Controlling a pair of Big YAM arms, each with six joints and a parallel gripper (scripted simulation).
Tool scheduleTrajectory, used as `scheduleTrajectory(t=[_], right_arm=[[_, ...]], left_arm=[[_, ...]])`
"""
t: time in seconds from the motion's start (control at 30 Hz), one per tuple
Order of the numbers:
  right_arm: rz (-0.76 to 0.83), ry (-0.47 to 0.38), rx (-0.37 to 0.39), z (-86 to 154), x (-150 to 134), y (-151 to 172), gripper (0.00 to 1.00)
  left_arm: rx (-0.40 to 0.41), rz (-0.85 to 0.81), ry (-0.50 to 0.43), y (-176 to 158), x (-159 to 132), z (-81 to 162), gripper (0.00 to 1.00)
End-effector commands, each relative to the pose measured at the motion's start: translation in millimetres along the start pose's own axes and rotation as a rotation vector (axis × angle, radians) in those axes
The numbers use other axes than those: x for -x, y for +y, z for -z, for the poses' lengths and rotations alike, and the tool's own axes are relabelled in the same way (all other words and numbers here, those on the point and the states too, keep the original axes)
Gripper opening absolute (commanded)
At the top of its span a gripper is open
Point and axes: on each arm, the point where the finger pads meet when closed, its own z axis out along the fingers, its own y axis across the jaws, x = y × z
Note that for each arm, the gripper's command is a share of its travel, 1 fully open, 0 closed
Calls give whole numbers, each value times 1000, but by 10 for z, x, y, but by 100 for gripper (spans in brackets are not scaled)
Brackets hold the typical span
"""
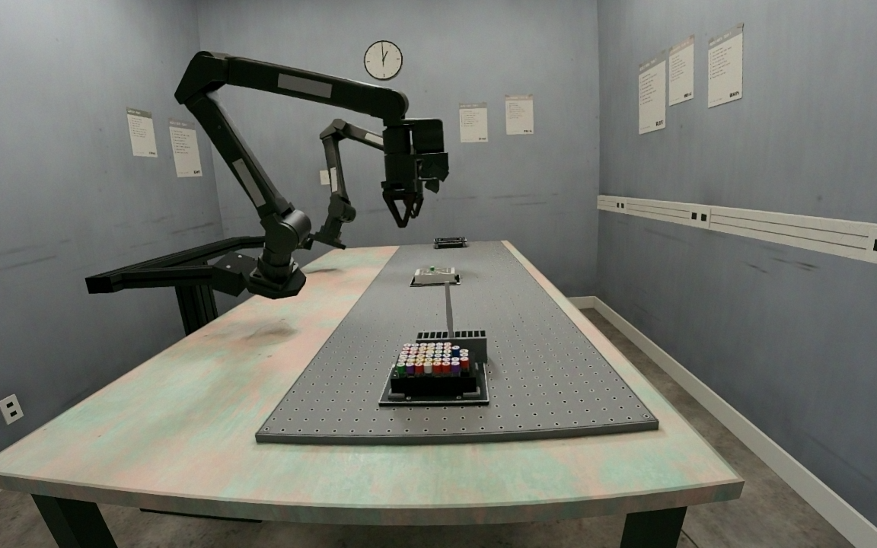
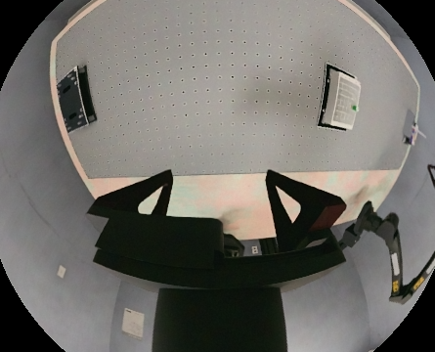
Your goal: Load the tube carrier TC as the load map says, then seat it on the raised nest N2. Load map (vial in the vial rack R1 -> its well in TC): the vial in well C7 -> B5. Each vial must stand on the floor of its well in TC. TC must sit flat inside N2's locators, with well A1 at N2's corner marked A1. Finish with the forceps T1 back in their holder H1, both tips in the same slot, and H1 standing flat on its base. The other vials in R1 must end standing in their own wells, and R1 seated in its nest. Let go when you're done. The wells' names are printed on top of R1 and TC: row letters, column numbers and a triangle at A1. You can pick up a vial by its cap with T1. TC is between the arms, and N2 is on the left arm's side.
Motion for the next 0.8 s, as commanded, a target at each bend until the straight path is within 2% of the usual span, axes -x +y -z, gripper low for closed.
scheduleTrajectory(t=[0.0, 0.77], right_arm=[[-22, -32, -6, 118, 100, -45, 24], [-22, -32, -6, 118, 100, -45, 24]], left_arm=[[-15, 43, -52, -152, 270, 111, 100], [-22, 43, -47, -945, 494, -225, 100]])
